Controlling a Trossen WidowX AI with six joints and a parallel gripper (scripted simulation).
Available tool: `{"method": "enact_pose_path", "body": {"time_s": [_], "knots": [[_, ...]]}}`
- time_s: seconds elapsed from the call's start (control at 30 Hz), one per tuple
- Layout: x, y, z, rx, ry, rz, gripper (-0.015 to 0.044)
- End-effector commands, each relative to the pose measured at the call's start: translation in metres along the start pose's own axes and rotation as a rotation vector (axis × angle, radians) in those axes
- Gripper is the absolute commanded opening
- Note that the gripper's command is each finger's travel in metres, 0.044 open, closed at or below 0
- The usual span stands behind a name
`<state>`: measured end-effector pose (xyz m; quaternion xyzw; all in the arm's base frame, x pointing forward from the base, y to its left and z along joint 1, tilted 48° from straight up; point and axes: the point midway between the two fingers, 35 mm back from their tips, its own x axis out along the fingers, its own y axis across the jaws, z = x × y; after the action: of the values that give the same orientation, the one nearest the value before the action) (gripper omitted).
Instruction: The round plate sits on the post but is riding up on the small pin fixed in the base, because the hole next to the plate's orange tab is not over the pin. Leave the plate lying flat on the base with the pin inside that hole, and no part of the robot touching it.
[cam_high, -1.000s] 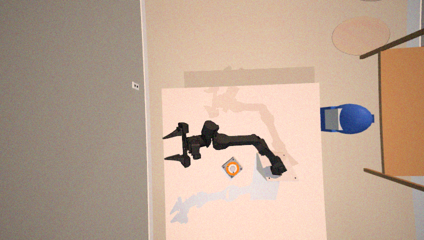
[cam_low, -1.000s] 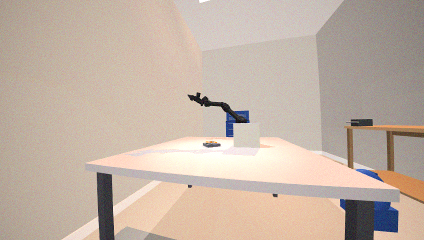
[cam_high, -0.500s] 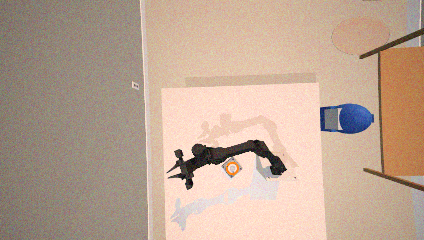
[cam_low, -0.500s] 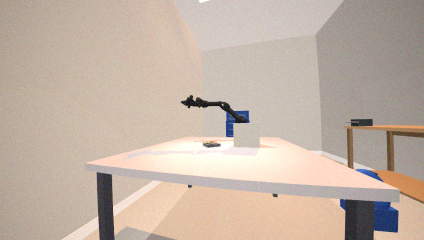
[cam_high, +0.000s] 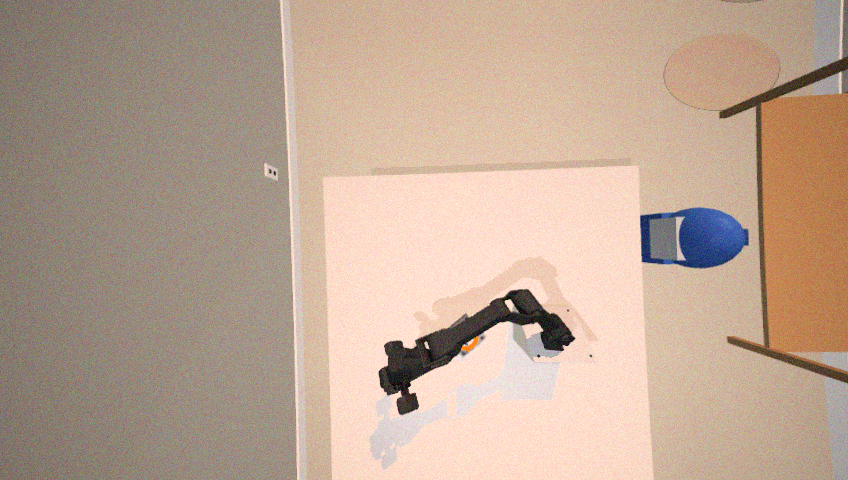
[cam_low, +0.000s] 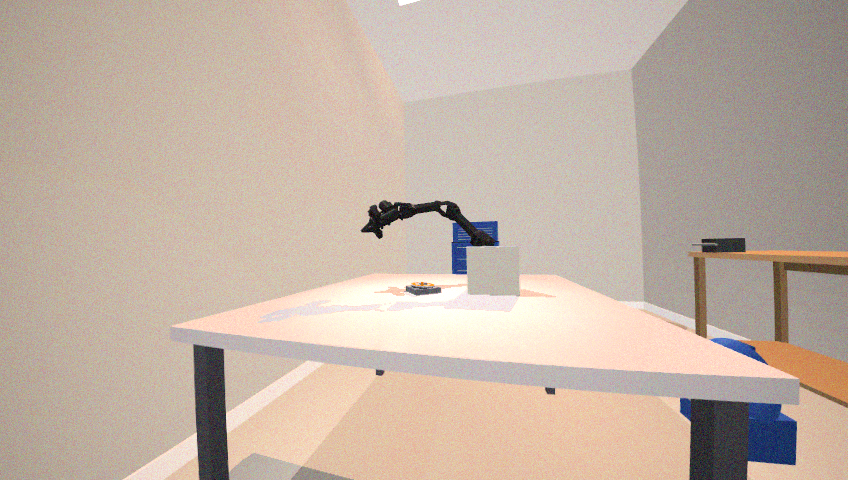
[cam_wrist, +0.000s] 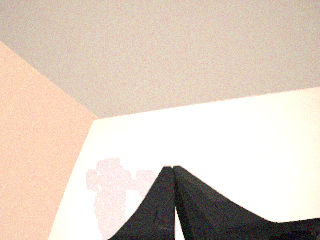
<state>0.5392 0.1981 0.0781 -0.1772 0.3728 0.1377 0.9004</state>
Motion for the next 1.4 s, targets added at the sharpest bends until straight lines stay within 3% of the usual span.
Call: {"method": "enact_pose_path", "body": {"time_s": [0.0,0.37,0.57,0.93,1.37], "knots": [[0.008,0.016,-0.075,0.075,0.224,-0.068,0.0000],[-0.027,0.029,-0.228,0.126,0.639,-0.344,0.0000],[-0.087,0.014,-0.316,0.041,0.837,-0.637,0.0000],[-0.102,0.010,-0.328,0.020,0.856,-0.681,0.0000],[-0.082,-0.017,-0.362,0.019,0.856,-0.684,0.0000]]}}
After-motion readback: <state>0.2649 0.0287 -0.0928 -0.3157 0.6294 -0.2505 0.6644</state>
